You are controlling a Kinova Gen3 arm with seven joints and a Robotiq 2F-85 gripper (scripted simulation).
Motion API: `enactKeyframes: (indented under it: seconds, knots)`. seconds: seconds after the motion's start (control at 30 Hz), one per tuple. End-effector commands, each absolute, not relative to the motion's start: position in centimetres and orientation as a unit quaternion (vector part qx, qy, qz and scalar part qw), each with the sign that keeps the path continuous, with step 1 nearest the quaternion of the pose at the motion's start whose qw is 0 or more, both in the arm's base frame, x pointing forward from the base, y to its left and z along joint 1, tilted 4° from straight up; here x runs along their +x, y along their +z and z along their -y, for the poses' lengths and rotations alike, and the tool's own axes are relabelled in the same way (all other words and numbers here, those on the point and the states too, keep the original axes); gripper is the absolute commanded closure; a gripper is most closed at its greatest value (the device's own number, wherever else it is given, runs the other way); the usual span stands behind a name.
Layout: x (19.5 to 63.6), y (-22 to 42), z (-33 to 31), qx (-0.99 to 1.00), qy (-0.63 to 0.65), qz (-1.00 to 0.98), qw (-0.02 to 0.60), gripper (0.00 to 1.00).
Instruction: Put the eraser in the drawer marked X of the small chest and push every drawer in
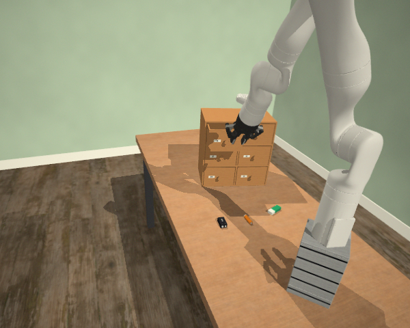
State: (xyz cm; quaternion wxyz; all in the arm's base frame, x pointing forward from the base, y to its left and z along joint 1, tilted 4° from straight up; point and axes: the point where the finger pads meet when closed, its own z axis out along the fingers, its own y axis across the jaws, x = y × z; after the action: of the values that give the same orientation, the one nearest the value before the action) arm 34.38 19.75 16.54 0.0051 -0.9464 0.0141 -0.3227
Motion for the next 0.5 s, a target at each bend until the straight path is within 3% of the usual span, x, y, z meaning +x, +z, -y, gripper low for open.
enactKeyframes:
  seconds: [0.0,0.47]
  knots:
    - [33.3,17.2,-20.8,-0.963,-0.267,-0.019,-0.027,0.67]
    - [31.9,18.8,-20.9,-0.985,-0.170,-0.021,-0.024,0.67]
